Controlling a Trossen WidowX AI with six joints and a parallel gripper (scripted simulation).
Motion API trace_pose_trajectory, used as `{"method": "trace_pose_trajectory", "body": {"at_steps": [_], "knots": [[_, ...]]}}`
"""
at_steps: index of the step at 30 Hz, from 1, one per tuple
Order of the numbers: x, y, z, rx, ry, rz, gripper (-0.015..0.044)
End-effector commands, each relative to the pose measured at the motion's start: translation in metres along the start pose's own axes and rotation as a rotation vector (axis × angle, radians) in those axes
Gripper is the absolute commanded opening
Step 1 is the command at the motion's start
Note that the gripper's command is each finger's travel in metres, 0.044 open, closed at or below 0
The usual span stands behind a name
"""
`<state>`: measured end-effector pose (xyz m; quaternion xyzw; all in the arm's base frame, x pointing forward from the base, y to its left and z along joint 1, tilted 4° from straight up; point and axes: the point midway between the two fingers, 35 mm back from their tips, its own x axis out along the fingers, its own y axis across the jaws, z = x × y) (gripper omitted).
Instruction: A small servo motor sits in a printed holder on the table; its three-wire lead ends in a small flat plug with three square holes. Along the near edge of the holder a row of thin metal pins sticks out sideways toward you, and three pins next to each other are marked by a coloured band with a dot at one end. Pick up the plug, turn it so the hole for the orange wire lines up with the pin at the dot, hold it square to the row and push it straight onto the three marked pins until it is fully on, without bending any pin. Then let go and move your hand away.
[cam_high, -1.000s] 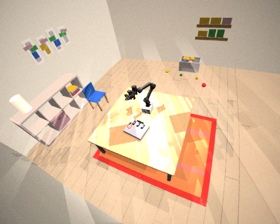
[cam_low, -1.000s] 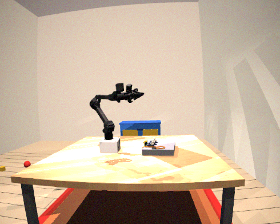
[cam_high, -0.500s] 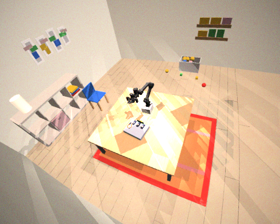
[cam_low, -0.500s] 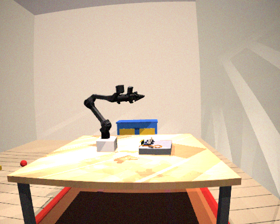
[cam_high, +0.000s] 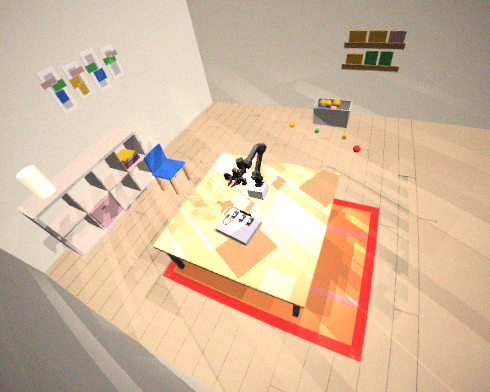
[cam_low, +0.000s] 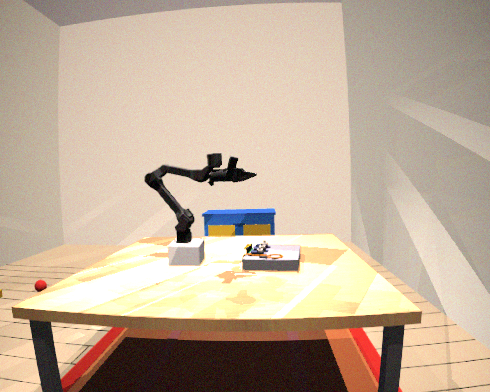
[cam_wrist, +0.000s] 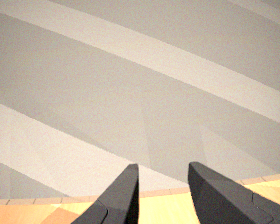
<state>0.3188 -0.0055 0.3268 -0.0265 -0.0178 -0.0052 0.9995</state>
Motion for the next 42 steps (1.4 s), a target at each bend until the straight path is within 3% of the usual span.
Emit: {"method": "trace_pose_trajectory", "body": {"at_steps": [1, 22, 42], "knots": [[0.009, 0.0, -0.008, -0.108, 0.052, -0.003, 0.0115], [0.054, -0.018, -0.06, -0.748, 0.378, 0.098, 0.0115], [0.081, -0.037, -0.119, -1.311, 0.634, 0.41, 0.0115]]}}
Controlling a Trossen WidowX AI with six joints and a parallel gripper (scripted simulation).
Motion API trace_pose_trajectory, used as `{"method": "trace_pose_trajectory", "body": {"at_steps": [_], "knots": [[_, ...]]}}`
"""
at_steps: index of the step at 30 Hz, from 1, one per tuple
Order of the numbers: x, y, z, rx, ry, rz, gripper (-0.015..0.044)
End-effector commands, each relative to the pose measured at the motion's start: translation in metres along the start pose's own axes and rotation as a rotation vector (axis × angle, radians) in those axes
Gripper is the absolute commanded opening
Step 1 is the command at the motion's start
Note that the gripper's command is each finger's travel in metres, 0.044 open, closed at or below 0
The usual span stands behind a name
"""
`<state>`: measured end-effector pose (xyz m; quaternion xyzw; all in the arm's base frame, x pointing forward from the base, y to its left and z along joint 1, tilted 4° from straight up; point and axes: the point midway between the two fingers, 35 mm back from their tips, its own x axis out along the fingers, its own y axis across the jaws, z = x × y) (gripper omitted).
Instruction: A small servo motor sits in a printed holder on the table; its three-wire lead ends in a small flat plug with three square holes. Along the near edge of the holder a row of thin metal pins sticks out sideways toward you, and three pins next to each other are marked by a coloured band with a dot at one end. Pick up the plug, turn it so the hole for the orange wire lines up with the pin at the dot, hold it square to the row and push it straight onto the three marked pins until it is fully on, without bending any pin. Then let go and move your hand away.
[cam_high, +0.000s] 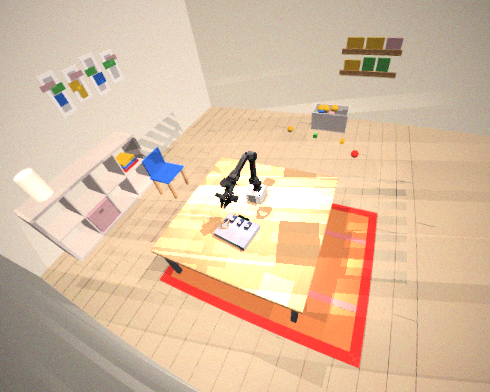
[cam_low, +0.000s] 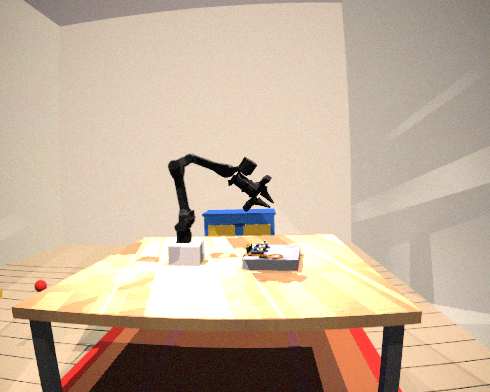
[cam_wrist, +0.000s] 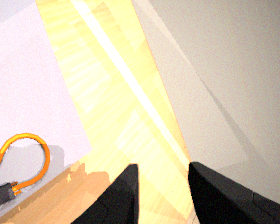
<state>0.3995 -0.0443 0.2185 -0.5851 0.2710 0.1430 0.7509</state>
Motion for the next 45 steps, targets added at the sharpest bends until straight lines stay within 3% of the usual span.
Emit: {"method": "trace_pose_trajectory", "body": {"at_steps": [1, 23, 45], "knots": [[0.01, 0.002, -0.007, -0.124, 0.025, 0.054, 0.0115], [0.061, 0.043, -0.039, -0.778, -0.016, 0.418, 0.0115], [0.095, 0.093, -0.074, -1.37, -0.331, 0.753, 0.0115]]}}
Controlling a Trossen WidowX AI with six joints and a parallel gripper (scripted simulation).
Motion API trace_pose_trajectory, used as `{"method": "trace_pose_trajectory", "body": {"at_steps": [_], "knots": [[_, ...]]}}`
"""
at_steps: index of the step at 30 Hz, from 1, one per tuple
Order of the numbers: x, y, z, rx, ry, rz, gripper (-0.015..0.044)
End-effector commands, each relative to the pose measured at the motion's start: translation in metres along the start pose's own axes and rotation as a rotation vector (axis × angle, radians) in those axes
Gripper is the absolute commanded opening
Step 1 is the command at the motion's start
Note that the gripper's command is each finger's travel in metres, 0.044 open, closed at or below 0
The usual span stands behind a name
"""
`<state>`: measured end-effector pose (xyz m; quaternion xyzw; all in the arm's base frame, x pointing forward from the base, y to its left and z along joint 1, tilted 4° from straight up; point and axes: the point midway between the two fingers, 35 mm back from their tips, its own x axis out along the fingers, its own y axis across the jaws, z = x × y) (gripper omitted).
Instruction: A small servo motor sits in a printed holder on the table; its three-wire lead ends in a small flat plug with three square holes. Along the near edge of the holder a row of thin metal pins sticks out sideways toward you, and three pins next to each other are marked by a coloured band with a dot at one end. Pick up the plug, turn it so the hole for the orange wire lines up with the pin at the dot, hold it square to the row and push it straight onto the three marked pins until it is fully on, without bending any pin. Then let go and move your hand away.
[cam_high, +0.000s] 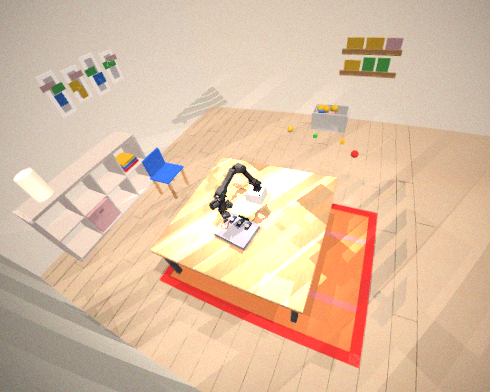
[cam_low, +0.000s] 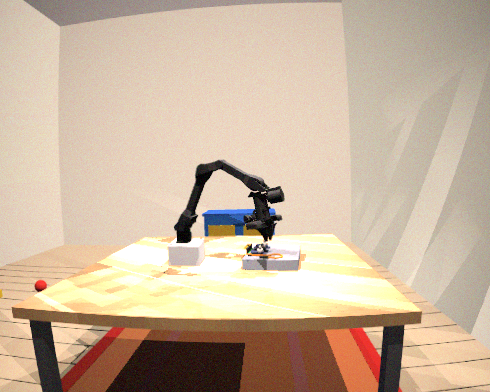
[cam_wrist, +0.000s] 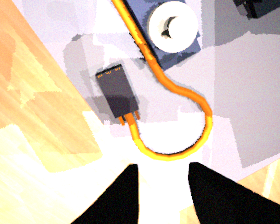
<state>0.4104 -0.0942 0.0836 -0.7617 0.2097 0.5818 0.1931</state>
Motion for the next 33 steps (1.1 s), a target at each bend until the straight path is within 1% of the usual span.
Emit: {"method": "trace_pose_trajectory", "body": {"at_steps": [1, 9, 14, 19, 33], "knots": [[0.009, 0.006, 0.0, -0.121, -0.052, 0.025, 0.0115], [0.028, 0.016, 0.007, -0.34, -0.168, 0.047, 0.0115], [0.03, 0.017, 0.007, -0.345, -0.171, 0.047, 0.0115], [0.052, 0.018, 0.011, -0.343, -0.171, 0.049, 0.0115], [0.065, 0.019, 0.013, -0.341, -0.171, 0.05, 0.0115]]}}
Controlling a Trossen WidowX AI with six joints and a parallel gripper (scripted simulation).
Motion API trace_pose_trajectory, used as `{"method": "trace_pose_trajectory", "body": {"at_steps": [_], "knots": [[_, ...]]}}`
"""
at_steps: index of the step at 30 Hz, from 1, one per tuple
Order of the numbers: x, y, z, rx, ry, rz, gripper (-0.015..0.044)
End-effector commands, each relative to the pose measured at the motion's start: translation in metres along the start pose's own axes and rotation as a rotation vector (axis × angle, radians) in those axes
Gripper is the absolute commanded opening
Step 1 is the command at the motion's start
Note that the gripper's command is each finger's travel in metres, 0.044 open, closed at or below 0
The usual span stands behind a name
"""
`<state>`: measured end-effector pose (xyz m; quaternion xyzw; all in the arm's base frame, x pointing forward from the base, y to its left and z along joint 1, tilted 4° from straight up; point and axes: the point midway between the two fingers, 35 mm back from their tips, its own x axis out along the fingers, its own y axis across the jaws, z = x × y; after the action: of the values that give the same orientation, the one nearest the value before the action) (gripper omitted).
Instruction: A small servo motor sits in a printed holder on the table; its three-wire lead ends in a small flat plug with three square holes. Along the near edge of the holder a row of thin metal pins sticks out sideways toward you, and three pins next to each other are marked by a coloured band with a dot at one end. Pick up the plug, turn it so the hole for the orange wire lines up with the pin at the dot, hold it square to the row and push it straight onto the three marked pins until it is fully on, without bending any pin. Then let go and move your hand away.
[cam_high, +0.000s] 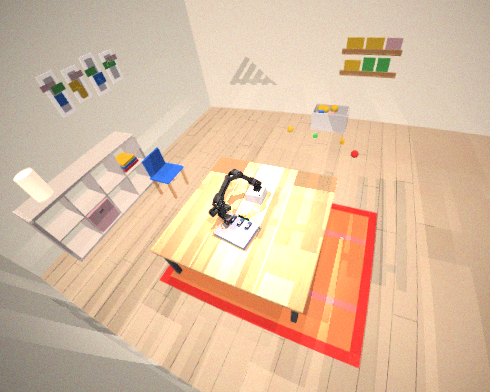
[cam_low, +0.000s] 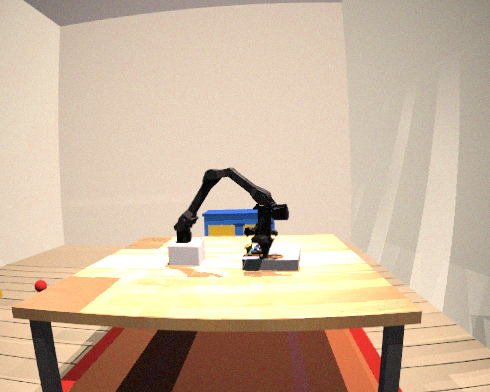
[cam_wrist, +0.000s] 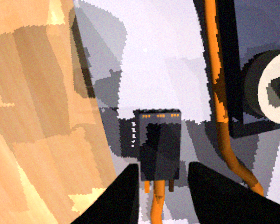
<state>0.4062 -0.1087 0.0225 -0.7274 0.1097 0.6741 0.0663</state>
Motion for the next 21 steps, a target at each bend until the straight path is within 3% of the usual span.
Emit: {"method": "trace_pose_trajectory", "body": {"at_steps": [1, 3, 6, 11, 21], "knots": [[0.008, 0.001, 0.002, -0.004, -0.004, 0.004, 0.0115], [0.009, 0.001, 0.002, -0.004, -0.004, 0.004, 0.0115], [0.009, 0.001, 0.002, -0.004, -0.004, 0.004, 0.0036], [0.009, 0.001, 0.002, -0.004, -0.004, 0.004, 0.0003], [-0.045, 0.001, 0.001, -0.009, -0.004, 0.001, 0.0]]}}
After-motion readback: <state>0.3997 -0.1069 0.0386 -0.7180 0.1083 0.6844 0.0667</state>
